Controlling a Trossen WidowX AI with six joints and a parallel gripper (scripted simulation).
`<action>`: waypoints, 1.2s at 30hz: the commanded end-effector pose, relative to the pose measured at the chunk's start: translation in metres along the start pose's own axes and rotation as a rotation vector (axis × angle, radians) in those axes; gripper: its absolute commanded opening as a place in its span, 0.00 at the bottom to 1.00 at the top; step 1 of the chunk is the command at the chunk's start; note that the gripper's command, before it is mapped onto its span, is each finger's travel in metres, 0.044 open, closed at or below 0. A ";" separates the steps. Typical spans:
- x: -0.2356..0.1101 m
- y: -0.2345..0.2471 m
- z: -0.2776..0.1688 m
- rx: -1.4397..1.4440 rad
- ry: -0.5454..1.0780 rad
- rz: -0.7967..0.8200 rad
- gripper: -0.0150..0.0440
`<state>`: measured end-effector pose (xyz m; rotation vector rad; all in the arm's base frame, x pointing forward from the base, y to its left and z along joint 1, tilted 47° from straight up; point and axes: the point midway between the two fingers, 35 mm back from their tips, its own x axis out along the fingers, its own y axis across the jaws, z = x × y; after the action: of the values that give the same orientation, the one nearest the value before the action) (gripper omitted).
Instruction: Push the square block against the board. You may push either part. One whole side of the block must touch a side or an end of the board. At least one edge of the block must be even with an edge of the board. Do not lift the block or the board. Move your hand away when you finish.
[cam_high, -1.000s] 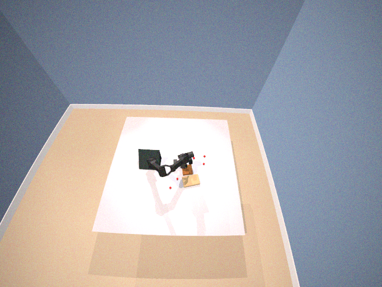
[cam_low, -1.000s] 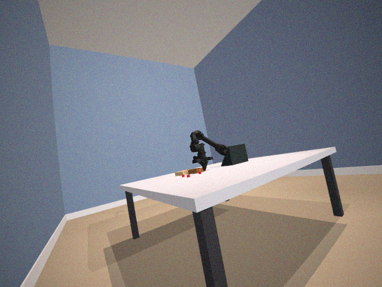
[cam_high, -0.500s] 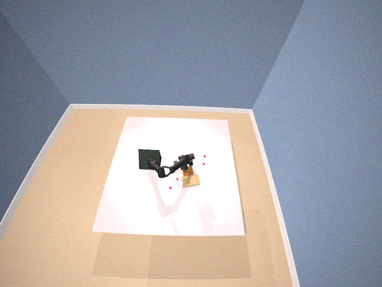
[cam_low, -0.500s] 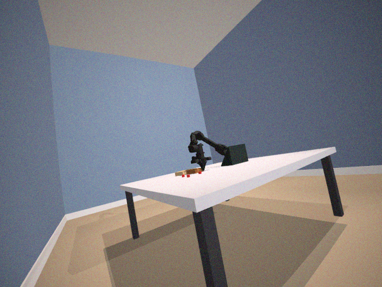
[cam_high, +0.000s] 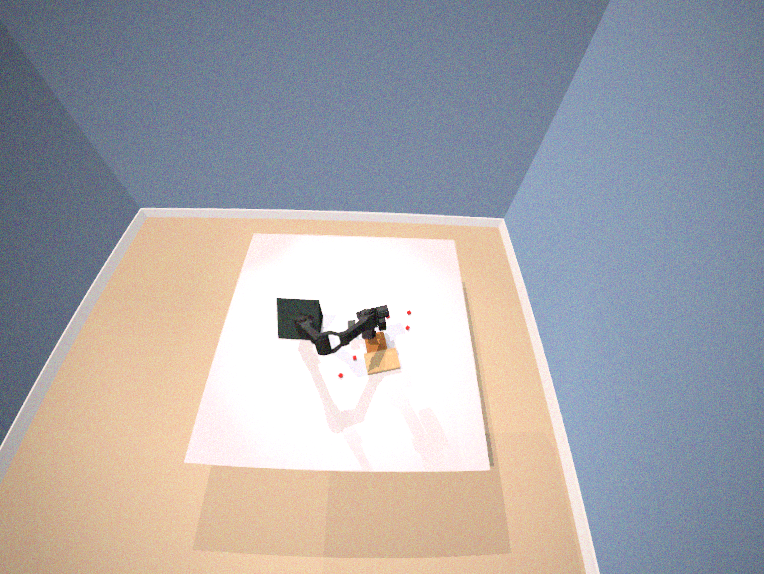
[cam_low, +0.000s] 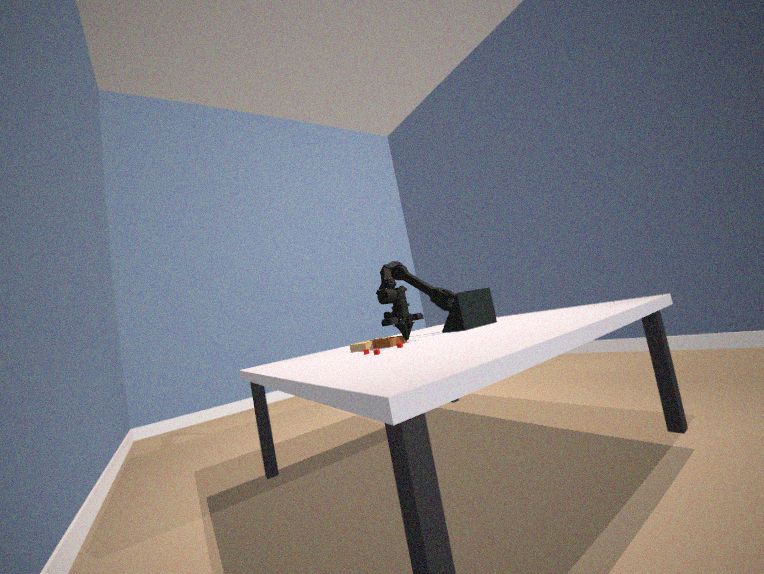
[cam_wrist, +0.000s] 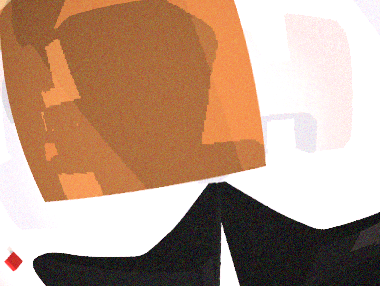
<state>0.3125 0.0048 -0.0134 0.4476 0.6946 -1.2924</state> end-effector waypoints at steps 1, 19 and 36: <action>0.003 -0.001 -0.010 -0.004 0.000 -0.011 0.25; 0.004 -0.003 -0.039 -0.003 -0.003 -0.012 0.25; -0.052 -0.001 -0.038 -0.003 -0.002 -0.012 0.25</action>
<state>0.2987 0.0657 -0.0093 0.4328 0.6995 -1.2895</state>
